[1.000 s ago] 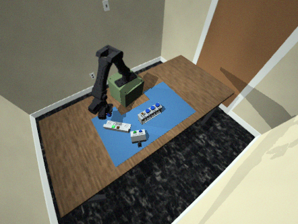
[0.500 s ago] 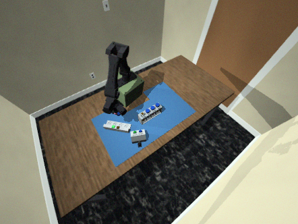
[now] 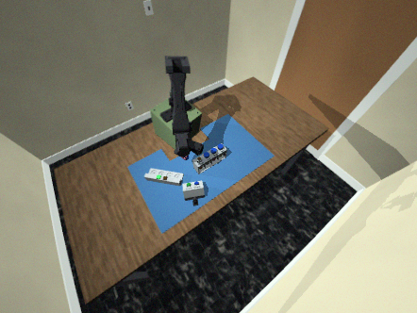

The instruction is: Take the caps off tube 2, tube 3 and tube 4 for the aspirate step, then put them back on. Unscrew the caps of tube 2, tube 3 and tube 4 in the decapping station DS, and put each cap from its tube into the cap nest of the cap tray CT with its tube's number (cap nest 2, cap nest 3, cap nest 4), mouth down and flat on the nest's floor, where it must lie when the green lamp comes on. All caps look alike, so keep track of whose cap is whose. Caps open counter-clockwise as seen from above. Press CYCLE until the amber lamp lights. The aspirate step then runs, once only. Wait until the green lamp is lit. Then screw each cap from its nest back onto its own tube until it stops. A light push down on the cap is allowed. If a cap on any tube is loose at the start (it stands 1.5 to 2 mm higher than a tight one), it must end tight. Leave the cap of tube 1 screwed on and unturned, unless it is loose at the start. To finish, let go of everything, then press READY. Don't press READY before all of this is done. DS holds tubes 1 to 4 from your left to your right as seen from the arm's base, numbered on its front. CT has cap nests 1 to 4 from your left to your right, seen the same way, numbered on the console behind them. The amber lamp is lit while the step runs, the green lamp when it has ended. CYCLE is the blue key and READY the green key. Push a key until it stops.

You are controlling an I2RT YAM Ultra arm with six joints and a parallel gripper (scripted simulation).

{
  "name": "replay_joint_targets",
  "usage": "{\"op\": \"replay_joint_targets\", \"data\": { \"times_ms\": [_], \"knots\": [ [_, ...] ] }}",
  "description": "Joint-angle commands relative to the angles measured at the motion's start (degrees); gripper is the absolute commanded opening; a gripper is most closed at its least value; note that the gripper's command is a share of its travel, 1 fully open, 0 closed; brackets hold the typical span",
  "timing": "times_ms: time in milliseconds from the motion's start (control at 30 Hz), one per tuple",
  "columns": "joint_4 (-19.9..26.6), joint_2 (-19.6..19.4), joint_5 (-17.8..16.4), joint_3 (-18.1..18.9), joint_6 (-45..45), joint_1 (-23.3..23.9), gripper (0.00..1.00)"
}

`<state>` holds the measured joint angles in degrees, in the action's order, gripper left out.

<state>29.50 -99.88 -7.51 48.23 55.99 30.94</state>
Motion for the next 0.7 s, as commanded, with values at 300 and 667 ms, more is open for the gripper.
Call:
{"op": "replay_joint_targets", "data": {
  "times_ms": [300, 667],
  "knots": [
    [1.17, 0.03, 2.78, 4.1, -17.13, -14.56, 0.0],
    [-2.96, -3.11, 2.84, 3.13, -17.42, -14.86, 0.0]
  ]
}}
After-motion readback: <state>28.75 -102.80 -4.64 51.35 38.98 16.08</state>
